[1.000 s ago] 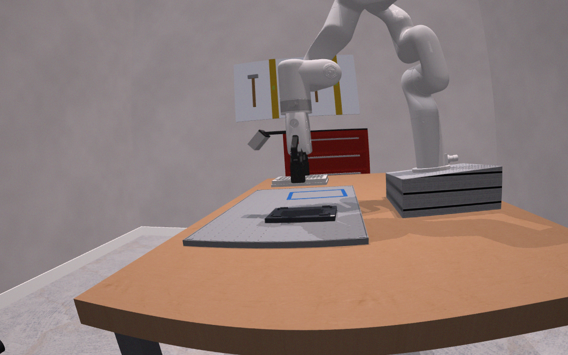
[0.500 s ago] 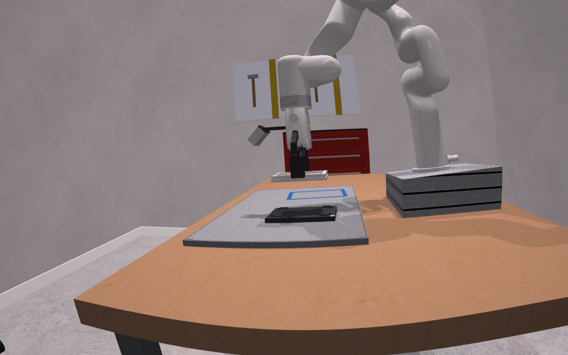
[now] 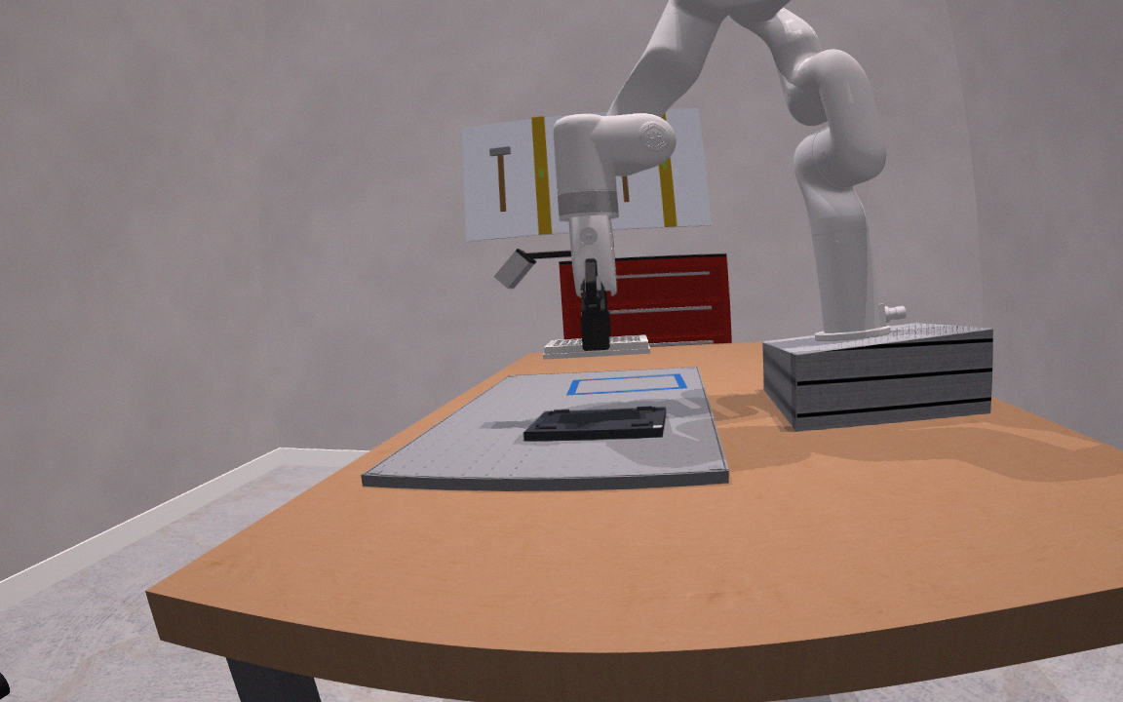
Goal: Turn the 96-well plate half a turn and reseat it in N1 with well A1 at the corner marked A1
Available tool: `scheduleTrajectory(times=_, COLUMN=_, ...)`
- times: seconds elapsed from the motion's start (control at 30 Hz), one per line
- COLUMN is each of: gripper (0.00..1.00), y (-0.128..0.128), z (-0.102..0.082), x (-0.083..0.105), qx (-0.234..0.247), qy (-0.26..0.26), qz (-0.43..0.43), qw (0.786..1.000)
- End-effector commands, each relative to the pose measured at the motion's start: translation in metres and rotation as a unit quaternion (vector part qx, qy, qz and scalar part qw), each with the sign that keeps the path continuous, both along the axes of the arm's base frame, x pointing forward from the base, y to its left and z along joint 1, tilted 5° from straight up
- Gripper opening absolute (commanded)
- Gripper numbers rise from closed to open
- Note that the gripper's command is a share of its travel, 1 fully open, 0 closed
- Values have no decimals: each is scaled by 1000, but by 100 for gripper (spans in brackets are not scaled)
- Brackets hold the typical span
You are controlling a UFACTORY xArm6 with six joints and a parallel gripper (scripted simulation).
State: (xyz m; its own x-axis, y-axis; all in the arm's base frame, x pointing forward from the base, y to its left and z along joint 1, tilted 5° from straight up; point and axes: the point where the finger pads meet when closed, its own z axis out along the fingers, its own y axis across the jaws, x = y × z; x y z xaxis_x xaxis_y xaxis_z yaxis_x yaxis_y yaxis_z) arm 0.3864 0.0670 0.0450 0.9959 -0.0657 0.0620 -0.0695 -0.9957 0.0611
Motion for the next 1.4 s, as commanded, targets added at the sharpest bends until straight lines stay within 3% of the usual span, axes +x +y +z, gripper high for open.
scheduleTrajectory(times=0.0, gripper=0, y=-14, z=2, x=-1, qx=1, qy=-2, qz=1, qw=1000)
scheduleTrajectory(times=1.37, gripper=0, y=-135, z=3, x=-23, qx=1, qy=-2, qz=1, qw=1000)
